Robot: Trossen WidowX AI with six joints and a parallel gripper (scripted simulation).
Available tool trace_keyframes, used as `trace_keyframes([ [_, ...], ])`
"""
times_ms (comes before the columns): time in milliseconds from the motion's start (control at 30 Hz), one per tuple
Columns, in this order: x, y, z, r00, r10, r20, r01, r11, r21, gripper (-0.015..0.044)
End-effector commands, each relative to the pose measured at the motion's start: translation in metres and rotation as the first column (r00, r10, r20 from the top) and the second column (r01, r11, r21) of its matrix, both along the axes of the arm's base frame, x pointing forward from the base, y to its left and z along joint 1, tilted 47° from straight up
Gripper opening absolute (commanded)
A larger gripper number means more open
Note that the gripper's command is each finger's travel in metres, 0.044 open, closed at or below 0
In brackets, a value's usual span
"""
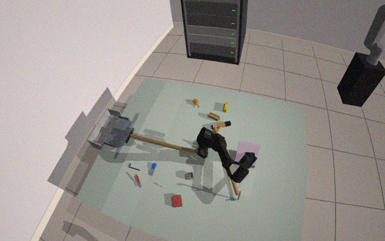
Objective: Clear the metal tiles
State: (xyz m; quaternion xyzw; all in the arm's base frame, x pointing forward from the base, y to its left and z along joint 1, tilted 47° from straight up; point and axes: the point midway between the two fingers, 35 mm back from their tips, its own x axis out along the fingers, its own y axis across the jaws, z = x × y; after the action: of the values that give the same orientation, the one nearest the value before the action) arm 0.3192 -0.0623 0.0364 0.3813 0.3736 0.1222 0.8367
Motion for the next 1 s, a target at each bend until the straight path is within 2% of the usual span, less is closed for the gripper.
trace_keyframes([
  [0, 0.009, -0.005, 0.002, 1.0, -0.01, 0.007, 0.01, 1.0, -0.006, 0.0],
  [967, 0.051, -0.008, 0.003, 1.0, -0.015, 0.01, 0.015, 1.0, -0.005, 0.0],
])
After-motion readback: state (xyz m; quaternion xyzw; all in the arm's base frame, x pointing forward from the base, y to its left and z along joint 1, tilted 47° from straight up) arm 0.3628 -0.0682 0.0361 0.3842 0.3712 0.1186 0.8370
